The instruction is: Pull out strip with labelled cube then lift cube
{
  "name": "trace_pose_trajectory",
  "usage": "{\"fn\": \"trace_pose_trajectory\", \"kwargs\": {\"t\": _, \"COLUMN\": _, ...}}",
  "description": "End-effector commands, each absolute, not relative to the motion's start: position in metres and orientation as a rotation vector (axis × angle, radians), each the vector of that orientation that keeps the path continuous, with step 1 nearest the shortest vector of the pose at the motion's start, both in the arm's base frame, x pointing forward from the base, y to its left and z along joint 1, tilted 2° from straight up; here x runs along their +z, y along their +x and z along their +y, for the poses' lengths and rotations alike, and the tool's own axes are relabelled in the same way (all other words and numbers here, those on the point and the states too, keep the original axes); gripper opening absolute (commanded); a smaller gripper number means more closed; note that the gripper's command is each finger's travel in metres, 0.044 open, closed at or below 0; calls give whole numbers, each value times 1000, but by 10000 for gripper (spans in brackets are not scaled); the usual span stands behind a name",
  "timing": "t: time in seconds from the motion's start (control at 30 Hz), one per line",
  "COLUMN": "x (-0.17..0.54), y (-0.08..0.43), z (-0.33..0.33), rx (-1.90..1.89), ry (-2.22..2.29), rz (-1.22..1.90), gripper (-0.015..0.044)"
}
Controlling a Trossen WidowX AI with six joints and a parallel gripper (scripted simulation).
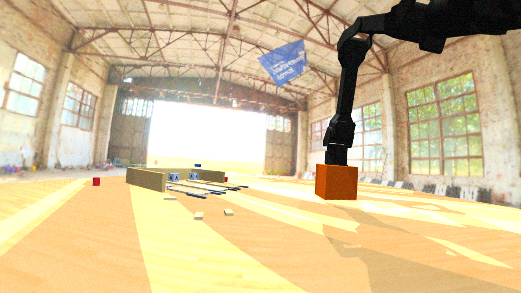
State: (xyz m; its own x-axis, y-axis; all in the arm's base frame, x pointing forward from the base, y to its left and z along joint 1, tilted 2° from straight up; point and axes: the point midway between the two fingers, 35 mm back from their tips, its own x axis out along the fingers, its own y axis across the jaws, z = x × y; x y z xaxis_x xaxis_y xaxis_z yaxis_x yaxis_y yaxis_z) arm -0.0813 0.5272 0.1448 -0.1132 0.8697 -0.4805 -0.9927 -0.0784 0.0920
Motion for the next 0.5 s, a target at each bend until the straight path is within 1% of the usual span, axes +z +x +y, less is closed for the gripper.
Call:
{"fn": "trace_pose_trajectory", "kwargs": {"t": 0.0, "x": 148, "y": -9, "z": 514, "rx": 1509, "ry": -330, "rz": 474, "gripper": 400}}
{"fn": "trace_pose_trajectory", "kwargs": {"t": 0.23, "x": 152, "y": 109, "z": 469, "rx": 1278, "ry": -287, "rz": 503, "gripper": 400}}
{"fn": "trace_pose_trajectory", "kwargs": {"t": 0.47, "x": 152, "y": 209, "z": 394, "rx": 1036, "ry": -238, "rz": 533, "gripper": 400}}
